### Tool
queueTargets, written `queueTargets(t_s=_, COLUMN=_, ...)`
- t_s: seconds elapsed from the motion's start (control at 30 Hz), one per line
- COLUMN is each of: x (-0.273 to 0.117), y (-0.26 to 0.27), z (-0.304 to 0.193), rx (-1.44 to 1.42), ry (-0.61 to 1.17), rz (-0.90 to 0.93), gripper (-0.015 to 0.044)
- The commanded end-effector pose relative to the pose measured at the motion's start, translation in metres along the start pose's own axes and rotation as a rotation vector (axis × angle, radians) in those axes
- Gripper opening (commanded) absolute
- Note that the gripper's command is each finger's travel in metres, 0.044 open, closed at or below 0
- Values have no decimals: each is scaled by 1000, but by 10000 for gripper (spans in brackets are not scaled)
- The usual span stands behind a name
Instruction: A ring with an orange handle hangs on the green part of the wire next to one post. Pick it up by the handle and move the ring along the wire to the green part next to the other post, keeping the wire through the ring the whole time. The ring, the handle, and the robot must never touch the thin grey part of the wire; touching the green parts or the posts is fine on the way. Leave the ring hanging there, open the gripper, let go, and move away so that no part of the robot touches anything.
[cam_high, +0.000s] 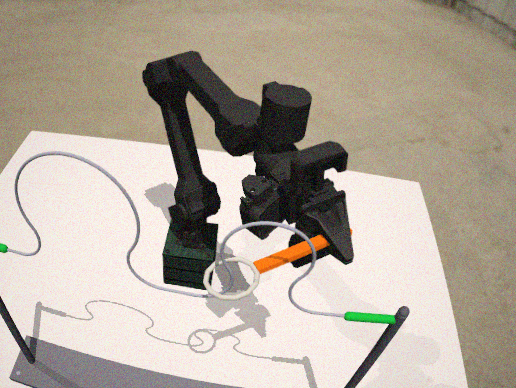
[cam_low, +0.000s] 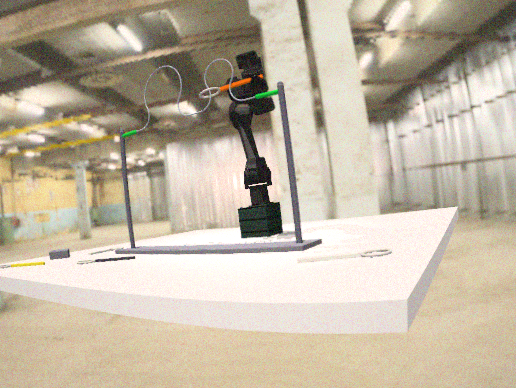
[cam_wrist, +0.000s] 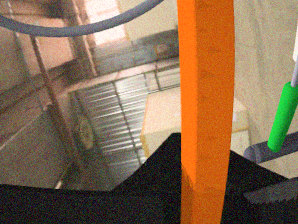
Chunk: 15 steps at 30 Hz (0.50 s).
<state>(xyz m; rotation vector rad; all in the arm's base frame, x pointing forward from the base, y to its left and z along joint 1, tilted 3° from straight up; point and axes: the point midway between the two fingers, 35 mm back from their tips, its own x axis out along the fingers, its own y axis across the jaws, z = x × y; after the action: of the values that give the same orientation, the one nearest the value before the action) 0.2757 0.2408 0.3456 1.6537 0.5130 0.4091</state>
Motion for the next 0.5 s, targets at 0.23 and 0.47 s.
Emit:
queueTargets(t_s=0.23, x=-5, y=22, z=0, rx=86, ry=15, rz=59, gripper=-150)
queueTargets(t_s=0.47, x=-7, y=30, z=2, rx=113, ry=19, rz=75, gripper=-150)
